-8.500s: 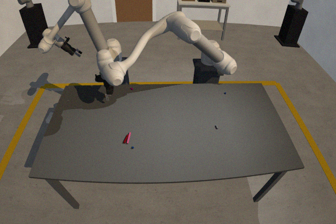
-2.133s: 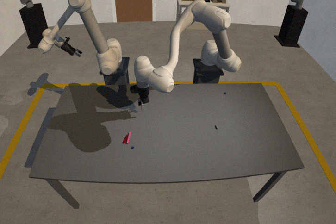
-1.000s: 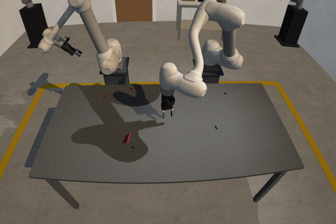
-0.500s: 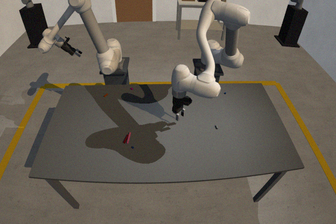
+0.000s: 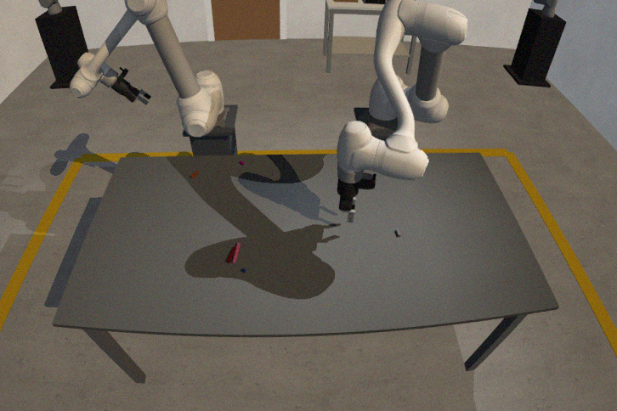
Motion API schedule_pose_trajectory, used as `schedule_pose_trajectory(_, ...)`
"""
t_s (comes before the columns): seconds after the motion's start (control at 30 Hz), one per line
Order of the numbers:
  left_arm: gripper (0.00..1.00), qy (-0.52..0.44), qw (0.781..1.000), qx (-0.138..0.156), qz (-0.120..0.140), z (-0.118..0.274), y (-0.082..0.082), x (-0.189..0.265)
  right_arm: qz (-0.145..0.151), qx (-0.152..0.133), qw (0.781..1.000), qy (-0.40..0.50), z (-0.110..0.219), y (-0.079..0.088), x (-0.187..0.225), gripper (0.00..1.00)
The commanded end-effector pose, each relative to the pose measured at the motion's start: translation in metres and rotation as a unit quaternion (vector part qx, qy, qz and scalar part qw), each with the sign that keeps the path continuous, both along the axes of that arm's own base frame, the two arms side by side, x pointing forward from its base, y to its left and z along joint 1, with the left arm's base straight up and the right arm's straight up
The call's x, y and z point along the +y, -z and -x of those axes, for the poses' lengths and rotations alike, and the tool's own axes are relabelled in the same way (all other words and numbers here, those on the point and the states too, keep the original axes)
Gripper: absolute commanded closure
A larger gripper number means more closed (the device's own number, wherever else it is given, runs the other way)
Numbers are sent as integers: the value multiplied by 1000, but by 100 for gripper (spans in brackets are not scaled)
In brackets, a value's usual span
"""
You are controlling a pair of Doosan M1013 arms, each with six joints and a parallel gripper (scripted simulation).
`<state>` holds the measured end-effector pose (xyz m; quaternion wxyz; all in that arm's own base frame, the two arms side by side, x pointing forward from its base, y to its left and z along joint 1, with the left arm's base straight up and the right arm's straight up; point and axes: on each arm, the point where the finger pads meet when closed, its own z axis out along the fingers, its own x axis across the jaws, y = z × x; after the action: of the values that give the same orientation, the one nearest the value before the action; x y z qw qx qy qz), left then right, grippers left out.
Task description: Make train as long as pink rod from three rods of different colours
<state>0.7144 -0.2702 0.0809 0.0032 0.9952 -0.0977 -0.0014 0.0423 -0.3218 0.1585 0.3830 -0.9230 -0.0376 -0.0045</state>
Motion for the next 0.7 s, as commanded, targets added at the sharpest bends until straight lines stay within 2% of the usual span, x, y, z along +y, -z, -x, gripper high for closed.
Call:
schedule_pose_trajectory(0.0, 0, -84, 997, -2, -3, 0, -1, 21, 0, 0, 1000, 0, 0, 0, 0, 0)
schedule_pose_trajectory(0.17, 0, -185, 983, -2, -3, 3, -1, 45, 0, 0, 1000, 0, 0, 0, 0, 0)
schedule_pose_trajectory(0.33, 0, -285, 959, -2, -3, 6, 0, 69, 0, 0, 1000, 0, 0, 0, 0, 0)
schedule_pose_trajectory(0.4, 0, -285, 959, -2, -3, 6, 0, 69, 0, 0, 1000, 0, 0, 0, 0, 0)
schedule_pose_trajectory(0.67, 0, -433, 901, -1, -3, 12, 0, 104, 0, 0, 1000, 0, 0, 0, 0, 0)
